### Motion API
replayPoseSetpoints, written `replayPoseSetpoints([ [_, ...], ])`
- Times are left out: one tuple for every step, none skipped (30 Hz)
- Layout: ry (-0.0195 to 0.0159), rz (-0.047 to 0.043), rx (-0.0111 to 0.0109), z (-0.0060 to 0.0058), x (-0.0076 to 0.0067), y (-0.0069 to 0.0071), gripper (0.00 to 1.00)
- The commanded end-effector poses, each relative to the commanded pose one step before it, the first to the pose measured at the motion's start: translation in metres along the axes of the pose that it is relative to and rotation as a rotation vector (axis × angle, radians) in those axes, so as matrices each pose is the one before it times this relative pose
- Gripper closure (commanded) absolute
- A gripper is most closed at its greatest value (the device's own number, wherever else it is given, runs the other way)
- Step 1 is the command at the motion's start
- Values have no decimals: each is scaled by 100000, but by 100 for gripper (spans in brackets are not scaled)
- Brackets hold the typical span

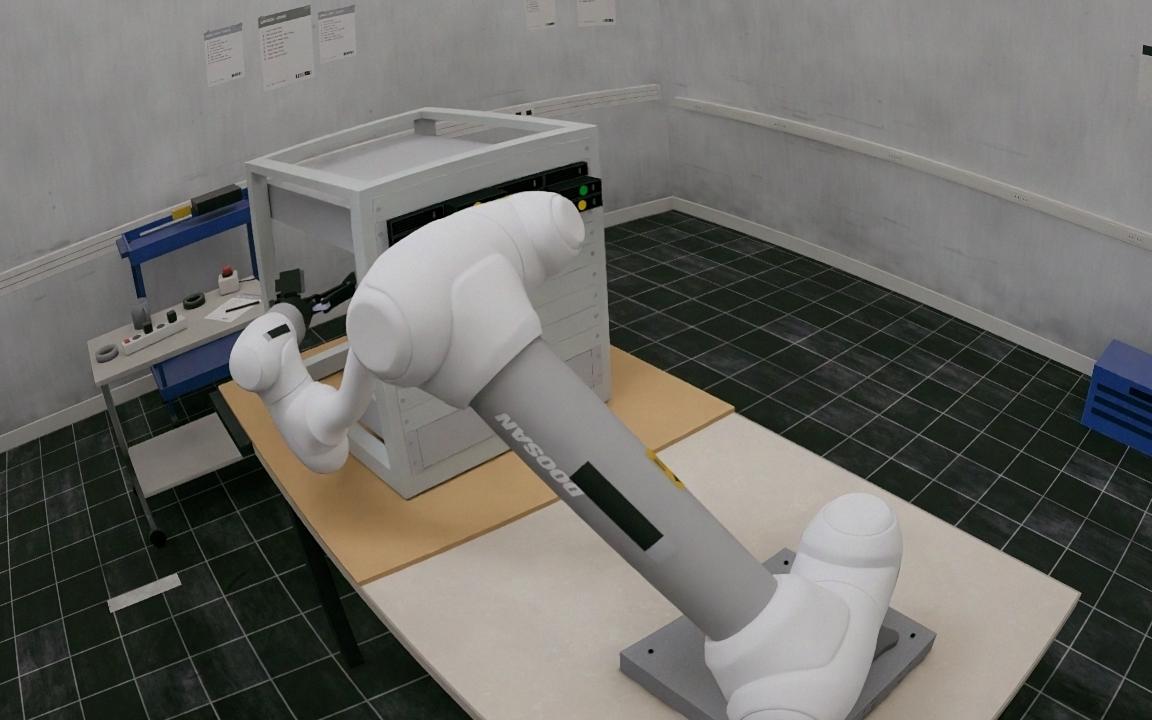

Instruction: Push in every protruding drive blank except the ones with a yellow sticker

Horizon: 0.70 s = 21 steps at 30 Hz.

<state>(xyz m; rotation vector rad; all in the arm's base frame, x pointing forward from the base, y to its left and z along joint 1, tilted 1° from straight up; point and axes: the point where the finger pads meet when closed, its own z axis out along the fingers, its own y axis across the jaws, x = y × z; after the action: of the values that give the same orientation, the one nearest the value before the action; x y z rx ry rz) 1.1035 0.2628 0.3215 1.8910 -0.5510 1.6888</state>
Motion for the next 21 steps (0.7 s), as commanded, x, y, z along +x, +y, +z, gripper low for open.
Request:
replayPoseSetpoints([
  [-774,-78,1096,-404,-167,-658,0],
  [-428,-122,551,-194,-178,-343,0],
  [-463,-132,601,-210,-194,-374,0],
  [-498,-142,653,-227,-210,-407,0],
  [-534,-153,706,-244,-227,-440,0],
  [-505,-44,648,-220,-124,-351,0],
  [-361,277,392,-127,192,-43,0],
  [-383,296,421,-138,204,-47,0],
  [-405,316,451,-149,217,-51,0],
  [-426,336,482,-160,230,-56,0],
  [-447,357,514,-172,244,-61,0],
  [0,0,0,0,0,0,0],
  [0,0,0,0,0,0,0],
  [-468,379,547,-185,257,-67,0],
  [-489,401,581,-198,271,-73,0],
  [-509,423,616,-212,285,-79,0],
  [-529,445,652,-226,298,-86,0],
  [-548,468,689,-241,312,-93,0],
  [-566,492,727,-257,326,-101,0],
  [-583,515,766,-273,340,-109,0],
  [-600,539,806,-290,354,-118,0],
])
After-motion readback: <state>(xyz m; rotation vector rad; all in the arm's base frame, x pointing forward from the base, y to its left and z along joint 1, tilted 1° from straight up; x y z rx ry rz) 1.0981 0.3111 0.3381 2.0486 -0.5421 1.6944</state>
